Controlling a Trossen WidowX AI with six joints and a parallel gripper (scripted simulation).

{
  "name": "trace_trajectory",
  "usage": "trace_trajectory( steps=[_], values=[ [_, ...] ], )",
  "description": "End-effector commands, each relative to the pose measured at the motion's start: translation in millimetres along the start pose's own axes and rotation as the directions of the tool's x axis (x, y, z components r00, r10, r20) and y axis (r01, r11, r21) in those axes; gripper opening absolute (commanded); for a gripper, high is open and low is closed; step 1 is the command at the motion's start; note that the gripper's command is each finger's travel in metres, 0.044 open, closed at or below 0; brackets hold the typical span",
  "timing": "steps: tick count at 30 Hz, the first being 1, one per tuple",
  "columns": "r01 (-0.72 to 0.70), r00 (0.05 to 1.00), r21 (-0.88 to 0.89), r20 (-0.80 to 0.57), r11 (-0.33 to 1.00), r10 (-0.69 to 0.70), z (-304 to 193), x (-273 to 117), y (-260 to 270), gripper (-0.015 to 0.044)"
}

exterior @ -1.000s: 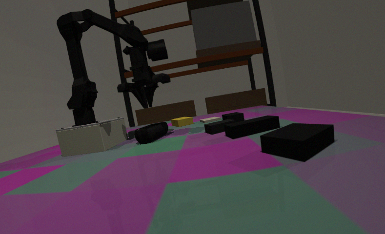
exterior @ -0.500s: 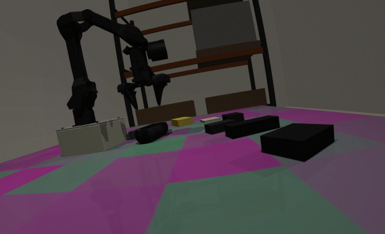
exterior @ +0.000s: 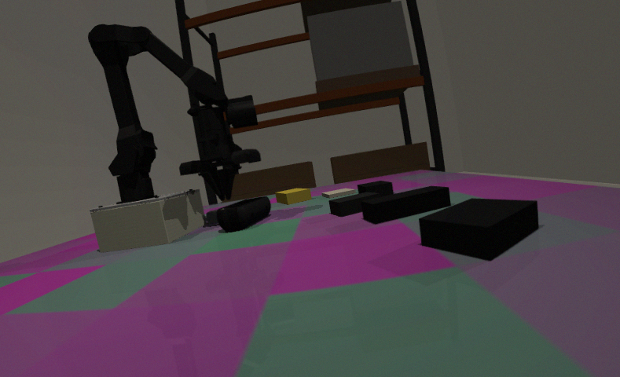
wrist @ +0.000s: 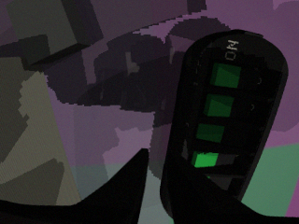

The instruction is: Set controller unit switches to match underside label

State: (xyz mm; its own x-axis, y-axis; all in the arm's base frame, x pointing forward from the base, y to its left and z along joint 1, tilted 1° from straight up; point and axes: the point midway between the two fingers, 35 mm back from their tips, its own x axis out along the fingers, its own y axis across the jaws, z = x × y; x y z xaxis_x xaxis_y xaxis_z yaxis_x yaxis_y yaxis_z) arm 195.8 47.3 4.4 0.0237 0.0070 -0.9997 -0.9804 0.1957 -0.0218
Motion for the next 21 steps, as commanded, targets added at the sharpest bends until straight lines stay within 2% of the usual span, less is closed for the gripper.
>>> trace_trajectory(
  steps=[1,20,21],
  values=[
    [0.008,1.0,0.004,-0.002,1.0,-0.008,-0.1,0.1,-0.3,0.0],
    [0.003,1.0,0.0,0.002,1.0,-0.003,0.5,0.2,0.3,0.0],
    [0.003,1.0,0.0,0.002,1.0,-0.003,0.7,-1.8,0.0,0.0026]
  ],
)
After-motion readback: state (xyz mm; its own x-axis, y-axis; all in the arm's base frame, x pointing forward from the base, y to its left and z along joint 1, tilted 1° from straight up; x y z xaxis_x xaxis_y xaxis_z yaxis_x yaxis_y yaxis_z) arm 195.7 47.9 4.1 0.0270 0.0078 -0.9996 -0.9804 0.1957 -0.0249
